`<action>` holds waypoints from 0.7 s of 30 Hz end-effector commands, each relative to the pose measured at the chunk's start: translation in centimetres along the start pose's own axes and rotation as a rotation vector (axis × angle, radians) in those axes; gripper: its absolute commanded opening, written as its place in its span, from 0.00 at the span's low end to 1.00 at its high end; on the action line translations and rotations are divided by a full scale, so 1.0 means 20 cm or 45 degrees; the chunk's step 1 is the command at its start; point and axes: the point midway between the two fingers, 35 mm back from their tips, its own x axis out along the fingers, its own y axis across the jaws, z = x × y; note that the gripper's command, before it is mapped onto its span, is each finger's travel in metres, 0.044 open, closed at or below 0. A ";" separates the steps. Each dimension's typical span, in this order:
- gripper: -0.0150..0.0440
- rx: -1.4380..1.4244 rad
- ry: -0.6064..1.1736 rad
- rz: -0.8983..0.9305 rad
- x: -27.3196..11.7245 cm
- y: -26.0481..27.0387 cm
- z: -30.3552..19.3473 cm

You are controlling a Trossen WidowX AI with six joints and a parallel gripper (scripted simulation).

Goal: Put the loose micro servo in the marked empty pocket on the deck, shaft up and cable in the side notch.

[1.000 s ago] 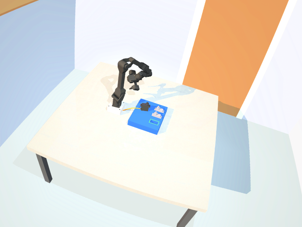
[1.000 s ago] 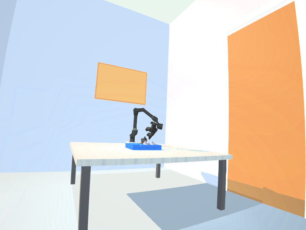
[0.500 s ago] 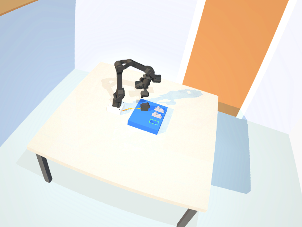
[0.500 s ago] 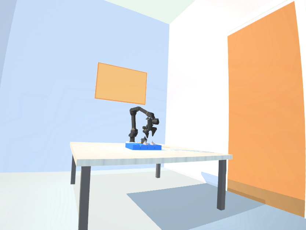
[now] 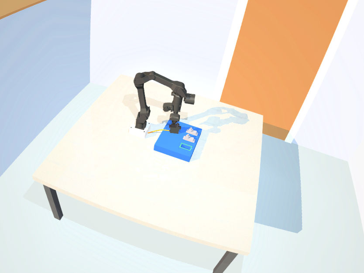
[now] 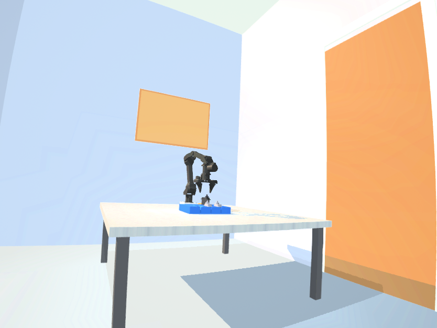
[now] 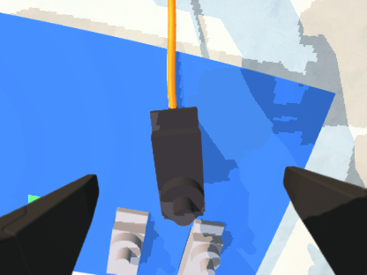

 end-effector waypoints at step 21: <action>1.00 0.006 0.017 0.019 0.17 0.03 -0.01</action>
